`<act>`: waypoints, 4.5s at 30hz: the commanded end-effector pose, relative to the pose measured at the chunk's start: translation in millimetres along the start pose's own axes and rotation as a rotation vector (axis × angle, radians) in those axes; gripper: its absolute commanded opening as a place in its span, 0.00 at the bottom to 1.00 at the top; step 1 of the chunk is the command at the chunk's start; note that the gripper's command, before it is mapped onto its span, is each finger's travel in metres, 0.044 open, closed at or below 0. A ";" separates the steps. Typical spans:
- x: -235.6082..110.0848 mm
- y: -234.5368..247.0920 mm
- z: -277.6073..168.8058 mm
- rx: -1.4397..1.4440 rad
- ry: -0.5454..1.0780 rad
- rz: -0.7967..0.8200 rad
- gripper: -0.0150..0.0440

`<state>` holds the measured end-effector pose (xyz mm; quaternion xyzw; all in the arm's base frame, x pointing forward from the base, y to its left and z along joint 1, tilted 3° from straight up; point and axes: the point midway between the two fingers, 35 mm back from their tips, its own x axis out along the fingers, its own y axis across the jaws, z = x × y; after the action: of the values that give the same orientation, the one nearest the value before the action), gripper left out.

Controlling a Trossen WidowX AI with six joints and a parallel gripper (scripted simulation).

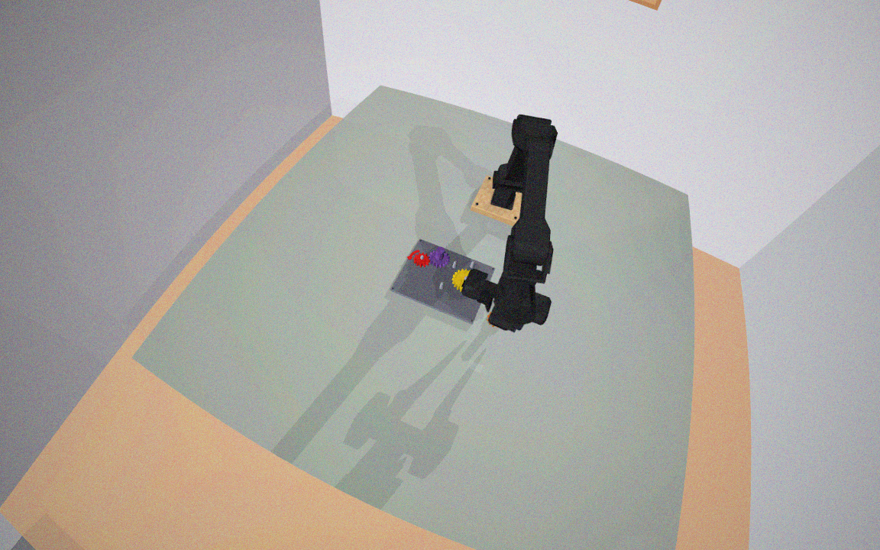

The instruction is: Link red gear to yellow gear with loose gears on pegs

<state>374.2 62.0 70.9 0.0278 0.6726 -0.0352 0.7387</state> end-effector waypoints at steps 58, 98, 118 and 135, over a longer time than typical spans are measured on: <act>-93.4 -3.7 9.3 0.000 -0.003 -0.001 0.25; -135.8 -26.9 -4.4 0.001 0.000 -0.004 0.25; -121.8 -52.8 -16.7 0.007 0.008 -0.005 0.25; -109.3 -75.6 -28.7 0.005 0.008 -0.007 0.25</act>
<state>332.1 -5.7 180.8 0.0278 0.6750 -0.0419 0.7361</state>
